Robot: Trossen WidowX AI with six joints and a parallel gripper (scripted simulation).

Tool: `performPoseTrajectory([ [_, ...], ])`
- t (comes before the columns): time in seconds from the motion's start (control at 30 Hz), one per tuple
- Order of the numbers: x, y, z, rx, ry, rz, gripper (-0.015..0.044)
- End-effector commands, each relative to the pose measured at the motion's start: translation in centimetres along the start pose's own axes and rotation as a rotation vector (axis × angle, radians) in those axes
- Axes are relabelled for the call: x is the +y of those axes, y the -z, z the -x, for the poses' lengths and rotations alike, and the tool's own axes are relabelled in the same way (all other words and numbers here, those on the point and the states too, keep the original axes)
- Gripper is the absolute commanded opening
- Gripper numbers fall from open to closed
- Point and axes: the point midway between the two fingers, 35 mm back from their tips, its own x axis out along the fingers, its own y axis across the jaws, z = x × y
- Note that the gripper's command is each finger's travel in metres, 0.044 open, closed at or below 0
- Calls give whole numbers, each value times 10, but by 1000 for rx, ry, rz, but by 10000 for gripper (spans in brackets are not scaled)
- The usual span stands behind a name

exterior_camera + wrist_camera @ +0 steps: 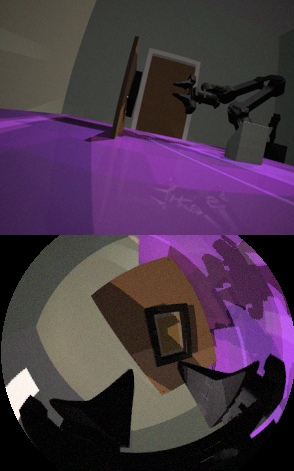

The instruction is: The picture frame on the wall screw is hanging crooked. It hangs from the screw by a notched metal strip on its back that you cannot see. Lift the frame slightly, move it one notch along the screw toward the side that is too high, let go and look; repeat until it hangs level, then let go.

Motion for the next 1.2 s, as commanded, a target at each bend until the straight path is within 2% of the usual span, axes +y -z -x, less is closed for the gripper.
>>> performPoseTrajectory([
  [0.0, -17, -1, -25, 2, 8, 41, 260],
  [0.13, -25, 0, -42, -1, -6, 79, 260],
  [0.7, -24, -1, -47, -1, -7, 81, 260],
  [1.03, -23, -1, -117, -2, -9, 80, 260],
  [1.17, -24, 0, -123, -2, -10, 80, 260],
])
